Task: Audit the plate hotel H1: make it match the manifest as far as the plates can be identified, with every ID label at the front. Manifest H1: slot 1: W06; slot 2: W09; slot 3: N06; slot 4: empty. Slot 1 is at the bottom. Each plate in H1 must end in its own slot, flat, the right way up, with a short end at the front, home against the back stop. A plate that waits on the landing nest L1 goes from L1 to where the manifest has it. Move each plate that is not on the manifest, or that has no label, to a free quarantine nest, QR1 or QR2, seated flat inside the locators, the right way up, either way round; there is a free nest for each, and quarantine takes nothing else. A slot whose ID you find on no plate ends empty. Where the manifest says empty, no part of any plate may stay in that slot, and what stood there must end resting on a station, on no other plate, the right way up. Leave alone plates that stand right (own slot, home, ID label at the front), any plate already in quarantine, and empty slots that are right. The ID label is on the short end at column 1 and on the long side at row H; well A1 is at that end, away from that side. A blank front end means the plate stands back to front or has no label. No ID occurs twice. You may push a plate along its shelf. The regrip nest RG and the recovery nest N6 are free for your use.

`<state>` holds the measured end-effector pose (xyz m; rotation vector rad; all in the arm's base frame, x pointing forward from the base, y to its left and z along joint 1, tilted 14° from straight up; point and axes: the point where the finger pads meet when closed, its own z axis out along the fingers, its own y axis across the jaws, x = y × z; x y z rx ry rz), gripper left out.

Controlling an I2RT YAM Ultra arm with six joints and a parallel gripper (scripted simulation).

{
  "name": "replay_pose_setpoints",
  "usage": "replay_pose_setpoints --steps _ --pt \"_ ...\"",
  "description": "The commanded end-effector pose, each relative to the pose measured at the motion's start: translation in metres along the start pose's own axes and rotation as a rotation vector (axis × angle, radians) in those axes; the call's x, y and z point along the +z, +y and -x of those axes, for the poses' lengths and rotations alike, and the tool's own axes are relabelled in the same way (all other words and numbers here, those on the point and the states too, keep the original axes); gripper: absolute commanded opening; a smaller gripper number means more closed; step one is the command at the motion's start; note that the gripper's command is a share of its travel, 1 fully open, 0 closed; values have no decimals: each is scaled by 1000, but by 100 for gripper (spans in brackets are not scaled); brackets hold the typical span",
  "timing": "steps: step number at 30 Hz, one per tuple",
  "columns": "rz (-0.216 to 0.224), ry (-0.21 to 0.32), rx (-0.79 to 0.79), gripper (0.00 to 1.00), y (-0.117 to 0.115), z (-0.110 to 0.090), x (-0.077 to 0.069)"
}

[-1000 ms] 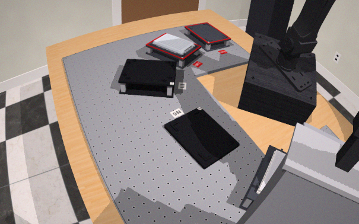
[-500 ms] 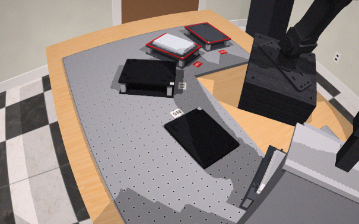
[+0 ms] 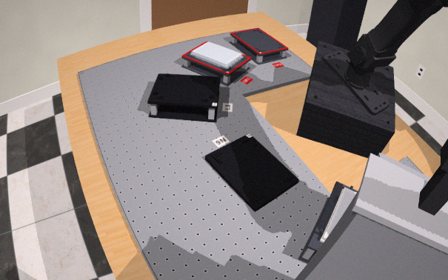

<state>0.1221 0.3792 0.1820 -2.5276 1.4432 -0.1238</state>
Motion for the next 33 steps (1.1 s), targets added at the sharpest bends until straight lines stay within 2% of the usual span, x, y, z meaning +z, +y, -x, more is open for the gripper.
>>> replay_pose_setpoints --steps 1,6,12,14,15,18,24,25,27,28,31,32,33 --pt "3 -14 -4 100 0 0 9" --pt "15 -3 -11 100 3 1 32" --pt "16 -3 -10 100 3 1 52" --pt "16 -3 -10 100 3 1 52" --pt "-8 -27 -11 100 2 3 43" --pt "18 0 -5 100 2 -1 67" --pt "18 -1 -10 100 4 0 87" --pt "13 -5 -7 100 3 0 86" --pt "-30 -45 0 100 -7 7 68" --pt "-40 -54 1 100 -10 10 64" --pt "-40 -55 0 100 -10 10 64" --pt "-24 -40 -3 100 -8 10 73" --pt "-24 -40 -3 100 -8 10 73"
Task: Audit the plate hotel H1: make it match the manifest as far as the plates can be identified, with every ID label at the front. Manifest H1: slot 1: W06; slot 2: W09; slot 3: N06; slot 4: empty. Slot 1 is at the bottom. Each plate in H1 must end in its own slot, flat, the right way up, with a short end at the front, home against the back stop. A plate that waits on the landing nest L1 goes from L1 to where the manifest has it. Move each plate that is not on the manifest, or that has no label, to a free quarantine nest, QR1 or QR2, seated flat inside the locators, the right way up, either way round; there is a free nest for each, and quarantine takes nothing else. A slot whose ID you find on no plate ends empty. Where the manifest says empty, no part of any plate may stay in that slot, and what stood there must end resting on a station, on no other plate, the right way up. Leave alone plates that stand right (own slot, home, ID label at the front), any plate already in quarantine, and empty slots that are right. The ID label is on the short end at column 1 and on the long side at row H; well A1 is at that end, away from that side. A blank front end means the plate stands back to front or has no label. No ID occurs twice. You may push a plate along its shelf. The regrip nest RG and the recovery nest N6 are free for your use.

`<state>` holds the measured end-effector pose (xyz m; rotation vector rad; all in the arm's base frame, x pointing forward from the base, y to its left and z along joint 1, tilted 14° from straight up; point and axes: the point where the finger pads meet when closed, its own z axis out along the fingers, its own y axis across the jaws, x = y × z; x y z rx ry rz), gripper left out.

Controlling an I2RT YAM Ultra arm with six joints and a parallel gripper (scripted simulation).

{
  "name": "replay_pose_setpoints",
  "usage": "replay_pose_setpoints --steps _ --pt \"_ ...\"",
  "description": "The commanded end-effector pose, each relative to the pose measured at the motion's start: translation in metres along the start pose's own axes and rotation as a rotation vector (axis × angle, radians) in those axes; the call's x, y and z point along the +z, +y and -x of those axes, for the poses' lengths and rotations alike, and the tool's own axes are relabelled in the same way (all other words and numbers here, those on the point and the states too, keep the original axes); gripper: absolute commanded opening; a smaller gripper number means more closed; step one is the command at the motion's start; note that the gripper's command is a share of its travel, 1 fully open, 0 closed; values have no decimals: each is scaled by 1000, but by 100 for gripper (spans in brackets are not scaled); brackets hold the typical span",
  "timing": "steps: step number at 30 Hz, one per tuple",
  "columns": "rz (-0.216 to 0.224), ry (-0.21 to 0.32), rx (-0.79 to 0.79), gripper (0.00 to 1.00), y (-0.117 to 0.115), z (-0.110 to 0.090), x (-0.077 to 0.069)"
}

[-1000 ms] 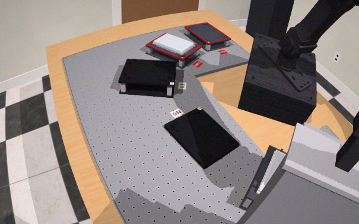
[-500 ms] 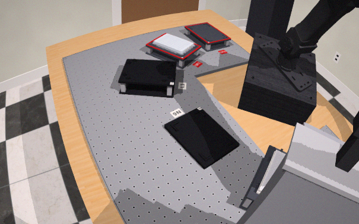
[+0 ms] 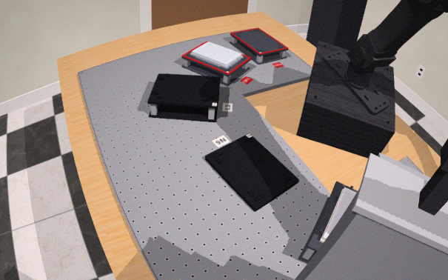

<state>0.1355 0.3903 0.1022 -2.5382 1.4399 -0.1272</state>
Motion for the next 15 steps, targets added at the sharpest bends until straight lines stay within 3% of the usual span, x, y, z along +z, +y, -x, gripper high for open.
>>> replay_pose_setpoints --steps 1,4,15 --pt "-30 -45 3 100 -10 10 -9" --pt "-11 -20 1 100 -3 4 -5" --pt "-11 -20 1 100 -3 4 -5"
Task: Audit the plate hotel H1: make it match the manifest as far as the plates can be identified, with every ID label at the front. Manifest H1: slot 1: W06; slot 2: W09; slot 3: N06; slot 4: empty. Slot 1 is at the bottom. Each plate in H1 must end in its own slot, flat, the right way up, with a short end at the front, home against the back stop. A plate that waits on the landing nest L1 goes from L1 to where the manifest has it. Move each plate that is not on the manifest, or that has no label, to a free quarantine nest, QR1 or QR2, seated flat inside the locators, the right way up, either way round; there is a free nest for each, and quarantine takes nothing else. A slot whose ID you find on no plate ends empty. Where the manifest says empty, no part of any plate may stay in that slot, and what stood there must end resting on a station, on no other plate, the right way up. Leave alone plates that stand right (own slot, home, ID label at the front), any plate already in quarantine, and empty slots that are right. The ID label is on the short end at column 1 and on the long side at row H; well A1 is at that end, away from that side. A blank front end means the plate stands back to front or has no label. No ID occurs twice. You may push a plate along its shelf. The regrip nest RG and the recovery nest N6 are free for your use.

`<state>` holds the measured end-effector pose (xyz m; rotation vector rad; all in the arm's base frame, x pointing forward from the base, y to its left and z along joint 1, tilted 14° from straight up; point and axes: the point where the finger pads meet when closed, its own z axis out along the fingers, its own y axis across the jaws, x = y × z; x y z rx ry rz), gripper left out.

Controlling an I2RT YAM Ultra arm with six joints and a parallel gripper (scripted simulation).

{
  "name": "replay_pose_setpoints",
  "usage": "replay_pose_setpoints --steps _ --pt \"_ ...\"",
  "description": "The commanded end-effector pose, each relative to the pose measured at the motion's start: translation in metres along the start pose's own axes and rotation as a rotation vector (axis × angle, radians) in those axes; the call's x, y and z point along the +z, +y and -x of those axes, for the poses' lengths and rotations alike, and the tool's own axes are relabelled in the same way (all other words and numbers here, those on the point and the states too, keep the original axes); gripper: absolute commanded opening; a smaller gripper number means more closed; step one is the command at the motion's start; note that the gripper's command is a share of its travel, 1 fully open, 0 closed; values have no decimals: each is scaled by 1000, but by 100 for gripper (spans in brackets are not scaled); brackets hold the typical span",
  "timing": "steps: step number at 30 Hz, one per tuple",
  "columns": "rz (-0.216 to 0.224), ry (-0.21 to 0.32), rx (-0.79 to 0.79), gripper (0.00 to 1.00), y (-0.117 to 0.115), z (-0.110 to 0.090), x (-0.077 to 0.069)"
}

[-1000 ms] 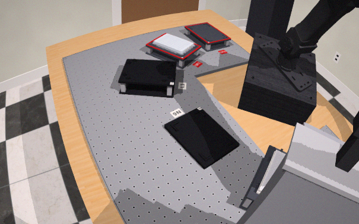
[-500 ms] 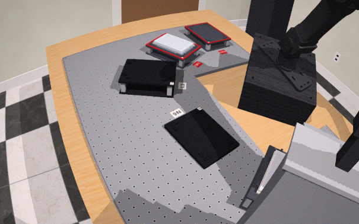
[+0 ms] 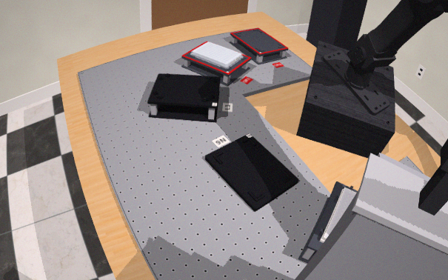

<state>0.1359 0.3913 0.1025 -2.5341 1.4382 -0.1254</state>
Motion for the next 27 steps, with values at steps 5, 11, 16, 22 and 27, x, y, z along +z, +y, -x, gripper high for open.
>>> replay_pose_setpoints --steps 5,11,16,22,27 --pt "-8 -17 0 100 -2 3 -5" --pt "16 -2 -1 100 2 -1 12" --pt "15 -4 -5 100 3 0 19" --pt "15 -3 -1 100 2 -1 27" --pt "16 -3 -4 100 3 0 35"
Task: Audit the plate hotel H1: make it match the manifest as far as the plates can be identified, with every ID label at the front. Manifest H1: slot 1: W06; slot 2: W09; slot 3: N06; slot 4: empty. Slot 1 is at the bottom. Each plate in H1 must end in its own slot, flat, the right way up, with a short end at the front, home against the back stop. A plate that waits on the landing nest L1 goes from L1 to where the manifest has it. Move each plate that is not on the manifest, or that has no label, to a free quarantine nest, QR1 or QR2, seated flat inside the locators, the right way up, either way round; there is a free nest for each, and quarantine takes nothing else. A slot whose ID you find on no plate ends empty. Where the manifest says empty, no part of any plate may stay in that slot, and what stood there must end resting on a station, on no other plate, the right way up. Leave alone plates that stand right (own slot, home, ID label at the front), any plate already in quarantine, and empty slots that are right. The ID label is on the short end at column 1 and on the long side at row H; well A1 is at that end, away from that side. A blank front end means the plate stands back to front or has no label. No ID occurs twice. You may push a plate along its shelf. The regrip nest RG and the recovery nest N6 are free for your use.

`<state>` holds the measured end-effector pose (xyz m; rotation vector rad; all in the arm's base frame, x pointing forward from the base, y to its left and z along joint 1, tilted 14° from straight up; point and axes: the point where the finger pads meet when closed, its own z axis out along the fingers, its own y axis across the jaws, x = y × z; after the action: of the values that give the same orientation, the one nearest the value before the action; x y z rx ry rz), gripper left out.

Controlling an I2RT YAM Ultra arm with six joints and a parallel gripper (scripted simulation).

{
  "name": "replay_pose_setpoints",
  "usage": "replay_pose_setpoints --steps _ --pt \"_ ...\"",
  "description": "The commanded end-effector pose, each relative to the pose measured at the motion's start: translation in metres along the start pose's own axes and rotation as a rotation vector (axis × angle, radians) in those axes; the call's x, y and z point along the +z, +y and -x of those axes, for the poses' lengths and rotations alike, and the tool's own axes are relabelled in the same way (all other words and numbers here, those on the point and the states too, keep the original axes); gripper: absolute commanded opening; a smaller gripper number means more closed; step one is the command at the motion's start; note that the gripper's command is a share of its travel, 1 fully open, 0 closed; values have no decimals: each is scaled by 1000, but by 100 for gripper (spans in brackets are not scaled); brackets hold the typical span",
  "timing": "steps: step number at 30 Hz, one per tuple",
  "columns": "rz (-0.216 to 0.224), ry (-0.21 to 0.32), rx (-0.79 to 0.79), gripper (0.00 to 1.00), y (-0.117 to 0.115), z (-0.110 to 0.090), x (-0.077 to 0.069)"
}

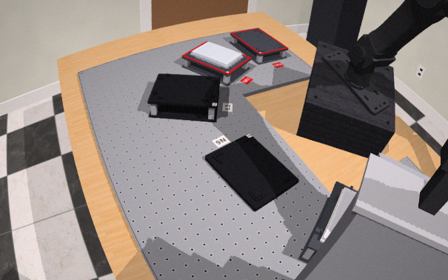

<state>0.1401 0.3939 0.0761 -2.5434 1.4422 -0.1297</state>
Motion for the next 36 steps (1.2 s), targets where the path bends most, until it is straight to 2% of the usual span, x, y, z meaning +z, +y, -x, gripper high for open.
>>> replay_pose_setpoints --steps 1,7,8,11,15,16,36 --pt "3 -14 -1 100 0 1 8" --pt "6 -12 -2 100 1 1 16" --pt "-17 -34 -2 100 -1 4 5" --pt "8 -10 -3 100 2 1 24" --pt "8 -10 0 100 1 0 30" --pt "-15 -24 2 100 -4 5 18" --pt "-15 -24 2 100 -4 5 18"
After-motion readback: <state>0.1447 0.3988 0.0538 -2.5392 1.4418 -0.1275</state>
